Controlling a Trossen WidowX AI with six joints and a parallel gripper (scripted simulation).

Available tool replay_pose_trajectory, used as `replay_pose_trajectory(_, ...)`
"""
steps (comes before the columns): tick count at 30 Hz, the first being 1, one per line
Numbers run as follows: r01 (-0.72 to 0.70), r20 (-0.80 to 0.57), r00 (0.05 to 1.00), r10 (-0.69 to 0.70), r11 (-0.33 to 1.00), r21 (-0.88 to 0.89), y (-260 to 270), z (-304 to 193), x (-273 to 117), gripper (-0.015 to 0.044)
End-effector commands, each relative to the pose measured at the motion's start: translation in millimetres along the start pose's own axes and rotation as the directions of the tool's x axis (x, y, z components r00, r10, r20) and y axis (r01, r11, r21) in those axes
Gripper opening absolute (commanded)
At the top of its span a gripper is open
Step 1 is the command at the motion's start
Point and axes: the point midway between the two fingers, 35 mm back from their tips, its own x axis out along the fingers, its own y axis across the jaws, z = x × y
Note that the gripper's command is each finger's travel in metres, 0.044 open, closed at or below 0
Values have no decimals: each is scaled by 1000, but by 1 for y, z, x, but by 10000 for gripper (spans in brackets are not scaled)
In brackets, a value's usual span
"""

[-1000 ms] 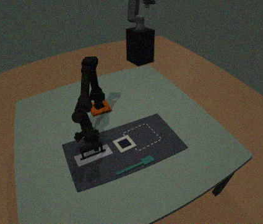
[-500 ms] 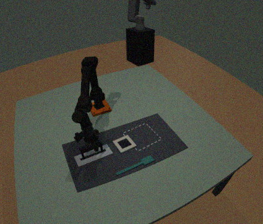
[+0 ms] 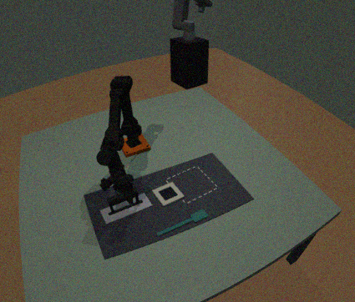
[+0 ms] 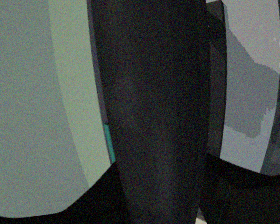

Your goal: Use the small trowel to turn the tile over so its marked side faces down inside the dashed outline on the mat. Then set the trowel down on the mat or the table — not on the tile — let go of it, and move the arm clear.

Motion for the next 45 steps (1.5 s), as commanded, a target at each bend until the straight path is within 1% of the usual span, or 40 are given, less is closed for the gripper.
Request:
replay_pose_trajectory(1,-18,9,1000,18,1000,-9,22,2,-15,0)
replay_pose_trajectory(7,-18,7,1000,18,1000,-10,43,0,-35,0)
replay_pose_trajectory(22,-18,6,1000,18,1000,-10,44,0,-36,0)
replay_pose_trajectory(35,-18,49,999,23,994,-104,46,-32,-16,0)
replay_pose_trajectory(45,-18,50,998,23,994,-105,43,-33,-13,0)
